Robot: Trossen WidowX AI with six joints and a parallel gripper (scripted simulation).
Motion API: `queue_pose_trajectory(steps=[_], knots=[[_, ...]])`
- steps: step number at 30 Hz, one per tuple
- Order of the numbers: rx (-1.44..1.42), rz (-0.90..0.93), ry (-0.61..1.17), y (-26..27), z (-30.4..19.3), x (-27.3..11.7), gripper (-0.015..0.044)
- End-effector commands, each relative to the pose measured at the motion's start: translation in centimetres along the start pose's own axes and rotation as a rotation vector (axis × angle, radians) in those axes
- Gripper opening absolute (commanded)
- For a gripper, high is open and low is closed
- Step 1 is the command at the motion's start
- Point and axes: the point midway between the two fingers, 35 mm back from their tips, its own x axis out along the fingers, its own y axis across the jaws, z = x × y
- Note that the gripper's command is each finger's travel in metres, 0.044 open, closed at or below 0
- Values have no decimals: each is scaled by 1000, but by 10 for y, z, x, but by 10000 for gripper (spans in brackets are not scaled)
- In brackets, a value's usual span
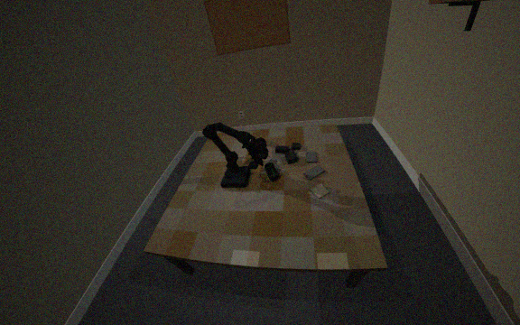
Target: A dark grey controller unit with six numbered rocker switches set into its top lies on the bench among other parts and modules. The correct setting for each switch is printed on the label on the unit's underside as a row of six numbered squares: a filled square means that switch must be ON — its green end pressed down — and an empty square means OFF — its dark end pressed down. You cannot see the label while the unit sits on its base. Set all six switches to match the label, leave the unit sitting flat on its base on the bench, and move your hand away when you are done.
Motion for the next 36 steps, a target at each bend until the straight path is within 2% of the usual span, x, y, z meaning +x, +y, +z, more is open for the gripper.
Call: queue_pose_trajectory(steps=[1, 27, 36], knots=[[-266, 1, 3, -1, -2, 2, 0], [-1871, 3, -10, -1, -6, 3, 0], [-1912, 2, -10, -1, -6, 3, 0]])
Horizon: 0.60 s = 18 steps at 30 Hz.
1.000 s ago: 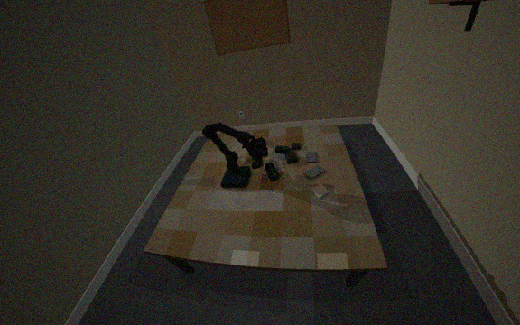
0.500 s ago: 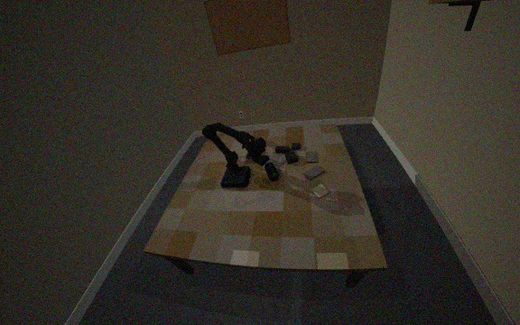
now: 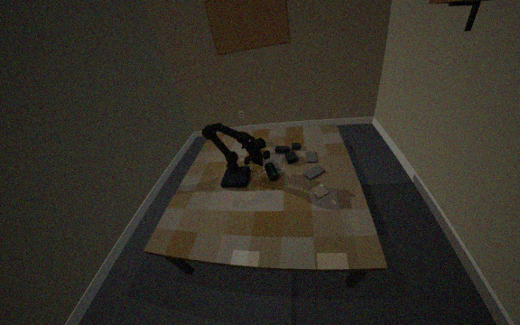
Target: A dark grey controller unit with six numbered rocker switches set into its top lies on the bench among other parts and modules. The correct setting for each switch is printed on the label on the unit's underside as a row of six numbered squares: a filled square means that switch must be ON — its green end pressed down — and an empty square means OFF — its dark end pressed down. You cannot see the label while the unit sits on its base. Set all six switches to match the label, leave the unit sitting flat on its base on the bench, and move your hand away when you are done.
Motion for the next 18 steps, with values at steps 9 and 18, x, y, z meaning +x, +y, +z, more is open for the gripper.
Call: queue_pose_trajectory(steps=[9, 18], knots=[[266, 1, -1, 0, 0, 0, 0], [825, 3, -1, 1, 0, 1, 0]])
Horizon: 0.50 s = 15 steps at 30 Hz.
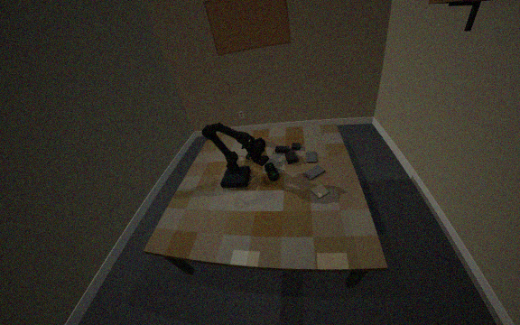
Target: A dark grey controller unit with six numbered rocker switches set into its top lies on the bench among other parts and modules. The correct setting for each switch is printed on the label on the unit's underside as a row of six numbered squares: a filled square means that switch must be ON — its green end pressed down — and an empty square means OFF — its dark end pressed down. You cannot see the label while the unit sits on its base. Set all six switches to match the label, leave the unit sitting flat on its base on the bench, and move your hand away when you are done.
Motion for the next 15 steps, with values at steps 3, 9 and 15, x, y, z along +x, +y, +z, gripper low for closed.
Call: queue_pose_trajectory(steps=[3, 9, 15], knots=[[375, 3, 1, 1, 0, 0, 0], [748, 4, 2, 1, -1, 1, 0], [1121, 5, 4, 1, -1, 1, 0]])
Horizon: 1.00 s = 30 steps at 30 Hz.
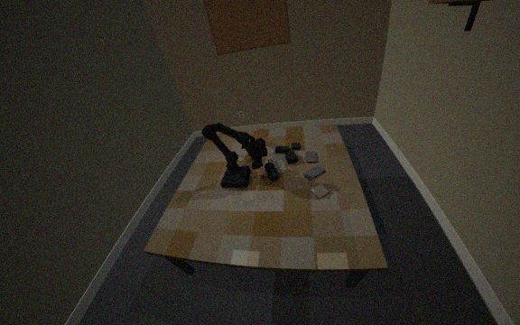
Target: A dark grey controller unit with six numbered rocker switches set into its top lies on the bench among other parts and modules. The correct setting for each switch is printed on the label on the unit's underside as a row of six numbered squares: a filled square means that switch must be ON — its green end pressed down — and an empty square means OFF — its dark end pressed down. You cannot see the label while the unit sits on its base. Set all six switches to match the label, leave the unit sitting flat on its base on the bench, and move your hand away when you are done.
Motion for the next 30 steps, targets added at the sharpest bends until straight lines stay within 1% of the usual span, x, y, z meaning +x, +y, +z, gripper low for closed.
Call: queue_pose_trajectory(steps=[1, 12, 14, 30], knots=[[317, 4, 6, 0, -1, 1, 0], [1001, 2, 9, 0, -2, 1, 0], [1083, 2, 10, 0, -2, 1, 0], [1084, 2, 1, 0, 0, 0, 0]])
